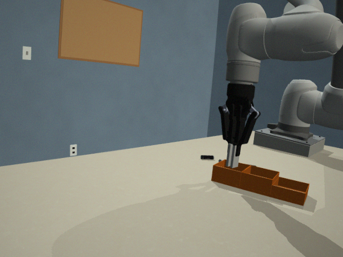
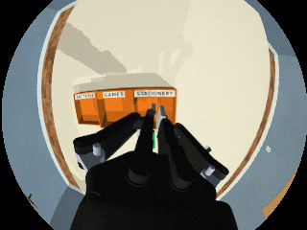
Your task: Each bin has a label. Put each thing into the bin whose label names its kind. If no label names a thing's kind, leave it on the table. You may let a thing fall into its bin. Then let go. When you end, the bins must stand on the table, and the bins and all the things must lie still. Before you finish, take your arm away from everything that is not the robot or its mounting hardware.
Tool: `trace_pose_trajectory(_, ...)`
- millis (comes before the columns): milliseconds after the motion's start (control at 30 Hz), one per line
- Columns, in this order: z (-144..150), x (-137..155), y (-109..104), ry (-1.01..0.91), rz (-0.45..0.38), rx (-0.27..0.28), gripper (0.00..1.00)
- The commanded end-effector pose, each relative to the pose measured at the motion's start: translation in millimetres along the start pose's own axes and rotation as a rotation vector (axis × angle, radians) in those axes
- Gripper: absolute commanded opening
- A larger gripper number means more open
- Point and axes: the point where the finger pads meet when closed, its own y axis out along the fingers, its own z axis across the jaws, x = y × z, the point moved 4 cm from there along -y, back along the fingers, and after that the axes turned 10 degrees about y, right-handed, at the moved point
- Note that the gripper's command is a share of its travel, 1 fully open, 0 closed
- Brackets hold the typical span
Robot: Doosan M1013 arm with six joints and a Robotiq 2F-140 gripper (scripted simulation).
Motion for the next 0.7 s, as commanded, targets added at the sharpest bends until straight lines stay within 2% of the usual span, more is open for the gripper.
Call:
trace_pose_trajectory(0,0.0,0.0,-10.6,0.000,0.000,0.000,0.05)
trace_pose_trajectory(267,0.0,0.0,-34.0,0.000,0.000,0.000,0.05)
trace_pose_trajectory(400,0.0,0.0,-34.0,0.000,0.000,0.000,0.05)
trace_pose_trajectory(667,-31.7,14.9,-34.0,0.000,0.000,0.000,0.05)
